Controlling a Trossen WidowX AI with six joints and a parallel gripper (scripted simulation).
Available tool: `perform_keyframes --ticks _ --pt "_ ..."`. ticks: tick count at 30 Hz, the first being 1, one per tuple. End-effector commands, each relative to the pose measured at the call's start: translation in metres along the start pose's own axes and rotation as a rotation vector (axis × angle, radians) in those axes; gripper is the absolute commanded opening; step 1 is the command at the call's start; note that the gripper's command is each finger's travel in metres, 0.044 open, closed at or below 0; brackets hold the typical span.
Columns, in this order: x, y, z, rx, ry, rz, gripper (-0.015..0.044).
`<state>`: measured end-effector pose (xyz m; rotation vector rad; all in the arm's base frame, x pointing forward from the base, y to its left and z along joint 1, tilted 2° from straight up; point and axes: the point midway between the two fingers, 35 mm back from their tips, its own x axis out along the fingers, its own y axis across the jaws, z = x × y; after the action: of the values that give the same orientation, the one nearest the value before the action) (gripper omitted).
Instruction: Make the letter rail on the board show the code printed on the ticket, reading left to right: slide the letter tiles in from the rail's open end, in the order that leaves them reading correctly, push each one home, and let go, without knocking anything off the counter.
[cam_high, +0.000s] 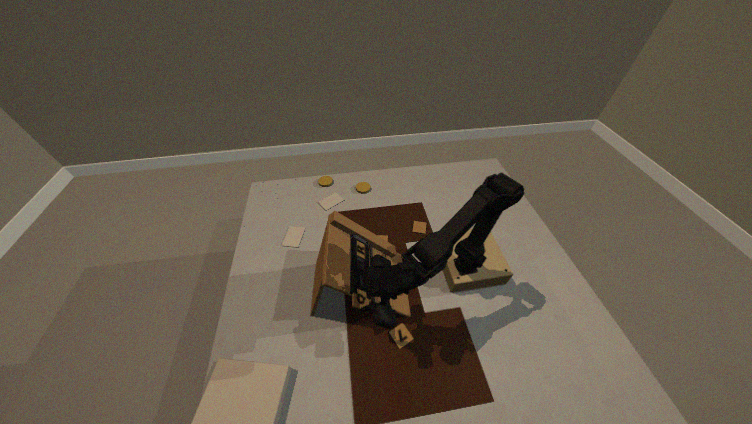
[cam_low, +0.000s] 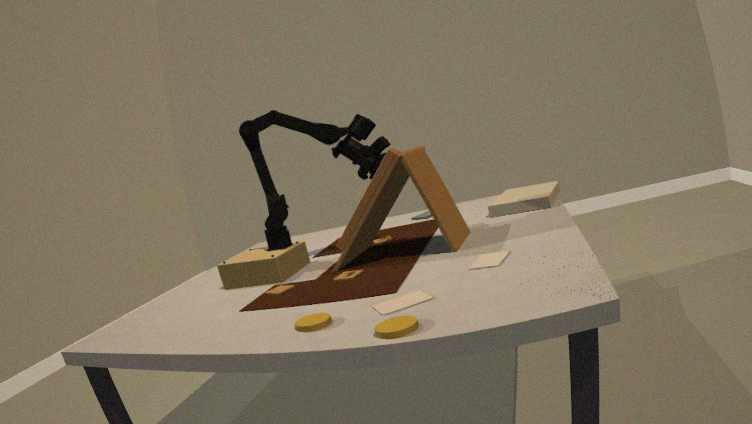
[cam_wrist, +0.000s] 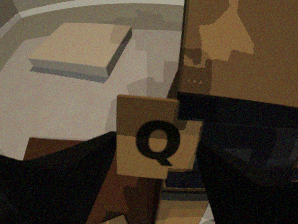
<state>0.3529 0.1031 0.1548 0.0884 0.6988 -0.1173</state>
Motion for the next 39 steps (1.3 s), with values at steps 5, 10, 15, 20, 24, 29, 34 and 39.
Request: perform_keyframes --ticks 5,10,15,20,24,29,34,39 --pt "0.001 -0.004 -0.002 -0.005 0.005 0.004 0.0" --pt "0.001 -0.006 -0.002 -0.005 0.005 0.004 0.0" --pt "0.001 -0.009 -0.002 -0.005 0.005 0.004 0.0" --pt "0.001 -0.011 -0.002 -0.005 0.005 0.004 0.0" --pt "0.001 -0.013 -0.002 -0.005 0.005 0.004 0.0" --pt "0.001 -0.016 -0.002 -0.006 0.005 0.003 0.0" --pt "0.001 -0.018 -0.002 -0.006 0.005 0.003 0.0" --pt "0.001 -0.021 -0.002 -0.006 0.005 0.003 0.0"
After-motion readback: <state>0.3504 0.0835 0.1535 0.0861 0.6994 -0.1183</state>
